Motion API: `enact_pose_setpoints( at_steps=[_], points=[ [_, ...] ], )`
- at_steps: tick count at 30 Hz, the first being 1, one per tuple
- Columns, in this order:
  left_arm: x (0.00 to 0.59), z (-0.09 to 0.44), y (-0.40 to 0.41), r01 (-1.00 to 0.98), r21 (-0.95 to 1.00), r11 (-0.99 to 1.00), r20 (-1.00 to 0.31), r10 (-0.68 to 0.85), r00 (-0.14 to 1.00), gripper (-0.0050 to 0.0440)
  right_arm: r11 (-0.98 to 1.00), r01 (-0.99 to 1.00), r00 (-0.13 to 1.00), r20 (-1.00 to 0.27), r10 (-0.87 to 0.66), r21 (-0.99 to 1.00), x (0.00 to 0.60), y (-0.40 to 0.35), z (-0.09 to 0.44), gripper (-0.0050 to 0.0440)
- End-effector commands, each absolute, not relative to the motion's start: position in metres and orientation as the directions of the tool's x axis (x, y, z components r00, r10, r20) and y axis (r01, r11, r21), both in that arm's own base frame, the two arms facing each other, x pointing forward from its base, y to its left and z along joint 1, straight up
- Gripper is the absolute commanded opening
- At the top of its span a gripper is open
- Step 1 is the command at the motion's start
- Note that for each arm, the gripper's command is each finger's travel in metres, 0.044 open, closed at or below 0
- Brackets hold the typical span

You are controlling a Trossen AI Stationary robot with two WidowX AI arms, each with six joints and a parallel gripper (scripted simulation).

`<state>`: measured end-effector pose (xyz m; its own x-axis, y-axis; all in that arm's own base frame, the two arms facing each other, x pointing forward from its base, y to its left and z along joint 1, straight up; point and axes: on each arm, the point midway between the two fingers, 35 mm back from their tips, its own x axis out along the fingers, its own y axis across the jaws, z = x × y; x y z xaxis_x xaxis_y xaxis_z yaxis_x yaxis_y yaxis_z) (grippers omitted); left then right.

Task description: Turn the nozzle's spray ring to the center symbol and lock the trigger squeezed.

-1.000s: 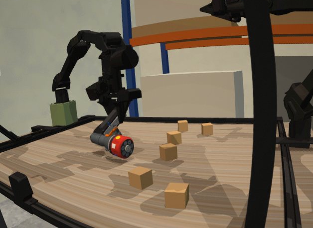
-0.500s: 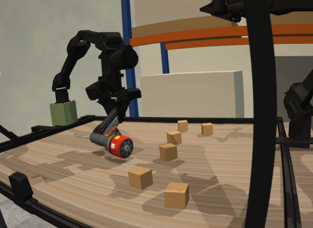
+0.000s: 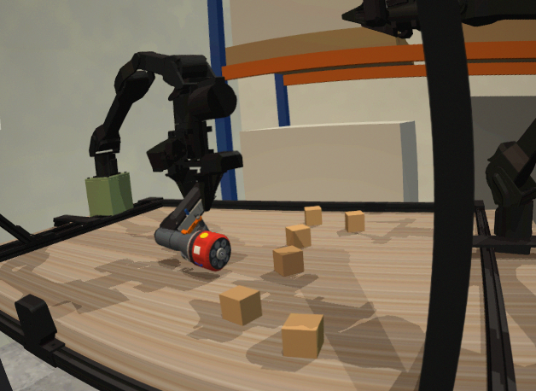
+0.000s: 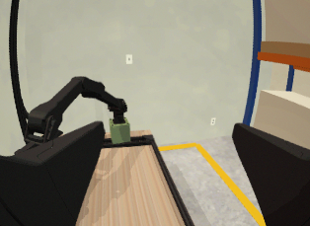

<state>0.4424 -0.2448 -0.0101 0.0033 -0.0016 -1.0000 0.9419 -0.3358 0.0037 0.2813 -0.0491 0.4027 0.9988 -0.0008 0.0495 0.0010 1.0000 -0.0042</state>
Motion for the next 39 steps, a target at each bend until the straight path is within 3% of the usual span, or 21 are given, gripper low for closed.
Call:
enact_pose_setpoints(
  at_steps=[1, 23, 39],
  points=[
    [0.4462, -0.0014, -0.2475, 0.963, 0.027, -0.269, -1.0, -0.015, 0.024, 0.0, 1.0, 0.0, 0.999, 0.05, 0.0, 0.0, 0.2812, -0.0491, 0.4029, 0.04],
    [0.4461, -0.0014, -0.2475, 0.99, 0.022, 0.136, -1.0, -0.014, 0.024, 0.0, 1.0, 0.0, 0.999, 0.05, 0.0, 0.0, 0.2812, -0.0491, 0.4029, 0.04],
    [0.4461, -0.0014, -0.2475, 0.888, 0.016, 0.459, -1.0, -0.013, 0.024, 0.0, 1.0, 0.0, 0.999, 0.05, 0.0, 0.0, 0.2812, -0.0491, 0.4029, 0.04]
  ],
)
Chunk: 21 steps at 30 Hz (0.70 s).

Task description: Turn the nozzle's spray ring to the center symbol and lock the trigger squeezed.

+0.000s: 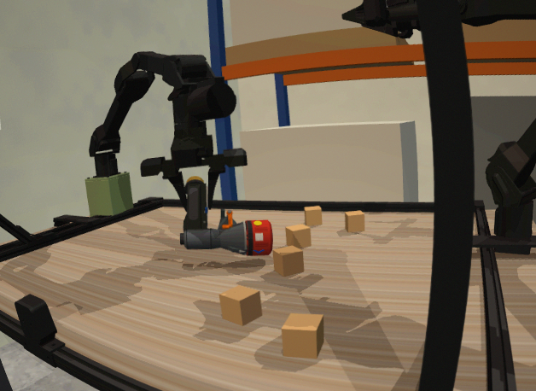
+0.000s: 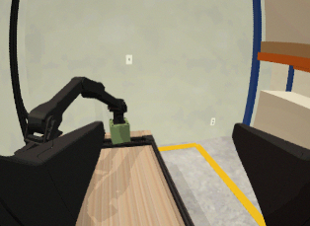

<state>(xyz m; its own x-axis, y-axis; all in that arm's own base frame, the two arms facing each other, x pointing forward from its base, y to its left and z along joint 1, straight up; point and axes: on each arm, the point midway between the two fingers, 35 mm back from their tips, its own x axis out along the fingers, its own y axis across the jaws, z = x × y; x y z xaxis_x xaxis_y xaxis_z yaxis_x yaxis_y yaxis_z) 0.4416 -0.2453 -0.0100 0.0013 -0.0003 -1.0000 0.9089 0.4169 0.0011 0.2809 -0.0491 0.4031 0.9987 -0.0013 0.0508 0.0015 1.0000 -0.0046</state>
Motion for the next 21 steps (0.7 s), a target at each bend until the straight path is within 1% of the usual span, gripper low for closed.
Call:
enact_pose_setpoints(
  at_steps=[1, 15, 21],
  points=[
    [0.4461, -0.0014, -0.2475, 0.888, 0.016, 0.459, -1.0, -0.013, 0.024, 0.0, 1.0, 0.0, 0.999, 0.05, 0.0, 0.0, 0.2812, -0.0491, 0.4029, 0.04],
    [0.4461, -0.0014, -0.2475, 0.701, 0.008, 0.713, -1.0, -0.013, 0.025, 0.0, 1.0, 0.0, 0.999, 0.05, 0.0, 0.0, 0.2812, -0.0491, 0.4029, 0.04],
    [0.4461, -0.0014, -0.2475, 0.633, 0.006, 0.774, -1.0, -0.013, 0.025, 0.0, 1.0, 0.0, 0.999, 0.05, 0.0, 0.0, 0.2812, -0.0491, 0.4029, 0.04]
  ],
)
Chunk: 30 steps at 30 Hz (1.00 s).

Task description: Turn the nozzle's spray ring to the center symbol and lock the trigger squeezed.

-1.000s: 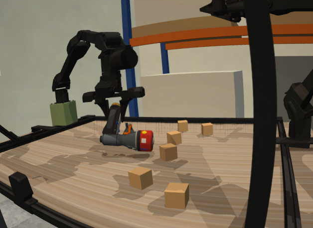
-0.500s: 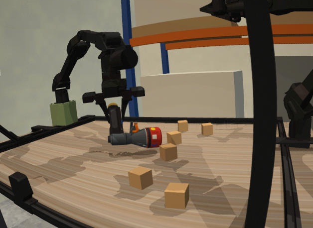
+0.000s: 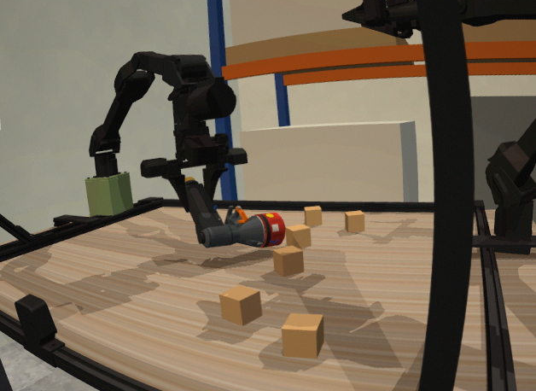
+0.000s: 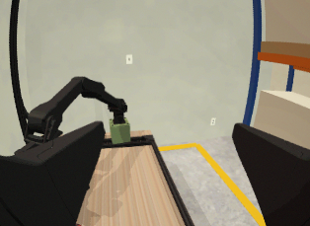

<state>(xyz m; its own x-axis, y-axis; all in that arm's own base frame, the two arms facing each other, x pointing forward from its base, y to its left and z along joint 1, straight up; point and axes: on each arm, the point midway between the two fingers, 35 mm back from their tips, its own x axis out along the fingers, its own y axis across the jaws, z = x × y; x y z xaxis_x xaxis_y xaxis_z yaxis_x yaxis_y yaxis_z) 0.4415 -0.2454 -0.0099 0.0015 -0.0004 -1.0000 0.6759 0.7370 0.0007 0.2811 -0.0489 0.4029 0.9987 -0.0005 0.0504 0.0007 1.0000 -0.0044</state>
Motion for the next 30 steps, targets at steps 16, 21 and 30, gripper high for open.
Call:
enact_pose_setpoints(
  at_steps=[16, 21, 30],
  points=[
    [0.4461, -0.0014, -0.2476, 0.36, -0.002, 0.933, -1.0, -0.012, 0.025, 0.0, 1.0, 0.0, 0.999, 0.05, 0.0, 0.0, 0.2812, -0.0491, 0.4029, 0.04],
    [0.4461, -0.0014, -0.2476, 0.252, -0.005, 0.968, -1.0, -0.012, 0.025, 0.0, 1.0, 0.0, 0.999, 0.05, 0.0, 0.0, 0.2812, -0.0491, 0.4029, 0.04],
    [0.4461, -0.0014, -0.2476, 0.219, -0.006, 0.976, -1.0, -0.012, 0.025, 0.0, 1.0, 0.0, 0.999, 0.05, 0.0, 0.0, 0.2812, -0.0491, 0.4029, 0.04]
  ],
)
